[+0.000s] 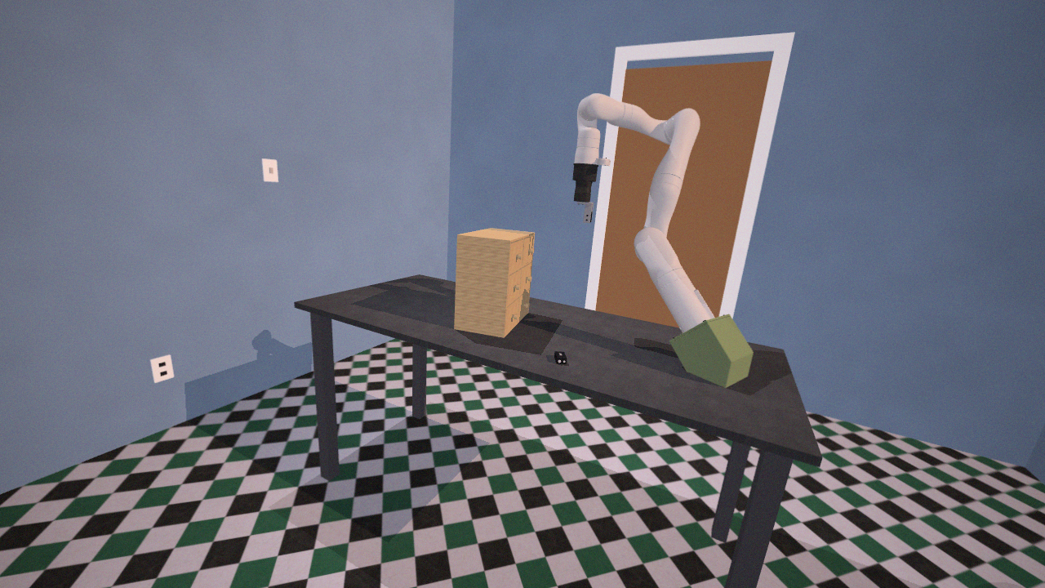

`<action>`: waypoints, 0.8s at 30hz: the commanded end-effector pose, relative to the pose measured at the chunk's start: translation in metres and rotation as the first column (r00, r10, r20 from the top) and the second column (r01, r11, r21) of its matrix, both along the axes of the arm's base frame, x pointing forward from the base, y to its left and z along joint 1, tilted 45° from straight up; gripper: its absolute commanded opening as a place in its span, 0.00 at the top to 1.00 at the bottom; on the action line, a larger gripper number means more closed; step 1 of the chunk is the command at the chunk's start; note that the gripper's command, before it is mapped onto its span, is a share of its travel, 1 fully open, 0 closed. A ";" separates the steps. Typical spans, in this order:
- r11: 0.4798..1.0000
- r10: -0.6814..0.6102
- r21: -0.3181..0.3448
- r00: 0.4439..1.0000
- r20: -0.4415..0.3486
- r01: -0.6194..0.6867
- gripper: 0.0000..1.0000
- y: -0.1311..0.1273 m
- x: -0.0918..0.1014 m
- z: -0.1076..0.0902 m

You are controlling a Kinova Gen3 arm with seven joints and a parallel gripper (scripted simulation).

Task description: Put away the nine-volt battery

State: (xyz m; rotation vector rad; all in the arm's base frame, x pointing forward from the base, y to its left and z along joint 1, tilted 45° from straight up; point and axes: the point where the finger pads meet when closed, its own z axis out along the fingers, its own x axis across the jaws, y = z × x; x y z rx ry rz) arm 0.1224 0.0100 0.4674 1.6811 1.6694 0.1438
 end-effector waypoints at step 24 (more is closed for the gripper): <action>1.000 0.000 0.000 1.000 0.001 0.000 0.33 0.019 0.003 -0.009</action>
